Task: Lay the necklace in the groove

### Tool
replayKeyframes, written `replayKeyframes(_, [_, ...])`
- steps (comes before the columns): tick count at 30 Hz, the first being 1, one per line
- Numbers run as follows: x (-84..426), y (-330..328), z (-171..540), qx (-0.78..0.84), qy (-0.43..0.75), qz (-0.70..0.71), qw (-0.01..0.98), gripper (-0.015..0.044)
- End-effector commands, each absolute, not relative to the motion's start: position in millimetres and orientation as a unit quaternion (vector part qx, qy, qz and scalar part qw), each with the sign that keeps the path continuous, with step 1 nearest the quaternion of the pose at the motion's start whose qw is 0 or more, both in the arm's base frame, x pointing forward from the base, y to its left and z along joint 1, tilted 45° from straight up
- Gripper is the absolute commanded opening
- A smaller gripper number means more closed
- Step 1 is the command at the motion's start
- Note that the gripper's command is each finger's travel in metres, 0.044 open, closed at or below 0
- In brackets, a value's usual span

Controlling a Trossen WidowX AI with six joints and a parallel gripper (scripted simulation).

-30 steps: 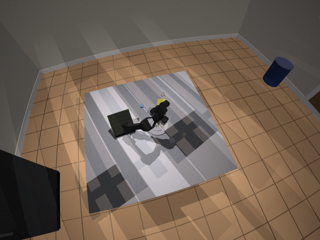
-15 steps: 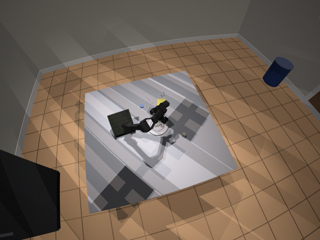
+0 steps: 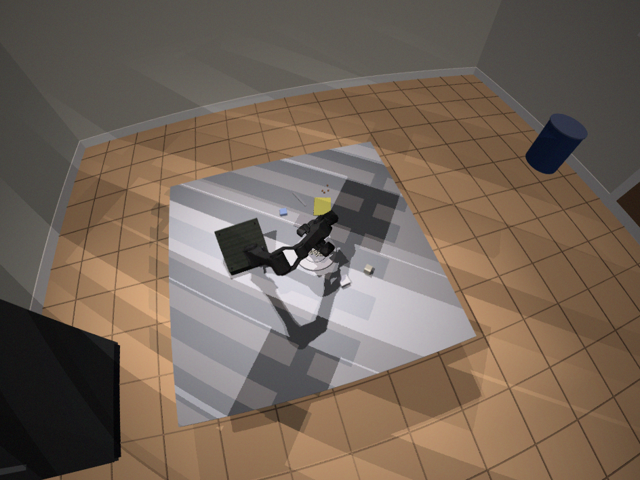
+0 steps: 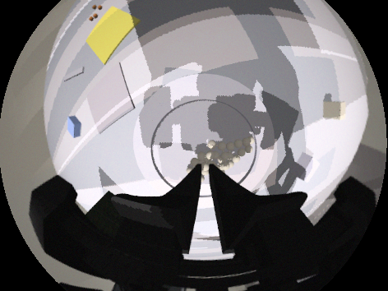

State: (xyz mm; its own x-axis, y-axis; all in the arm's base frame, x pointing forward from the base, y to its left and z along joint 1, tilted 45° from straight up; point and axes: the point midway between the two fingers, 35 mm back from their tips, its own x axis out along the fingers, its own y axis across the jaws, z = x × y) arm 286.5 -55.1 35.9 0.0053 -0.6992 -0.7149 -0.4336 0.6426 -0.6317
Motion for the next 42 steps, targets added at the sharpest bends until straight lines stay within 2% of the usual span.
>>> replayKeyframes(1, [279.4,-61.7,44.7,-0.410,0.692,-0.116,0.583,0.0000])
replayKeyframes(18, [239.7,-88.2,66.5,-0.411,0.693,-0.118,0.581,0.0000])
replayKeyframes(32, [238.4,-97.5,58.7,-0.411,0.693,-0.118,0.581,0.0000])
replayKeyframes(42, [239.7,-92.9,61.9,-0.410,0.692,-0.116,0.583,0.0263])
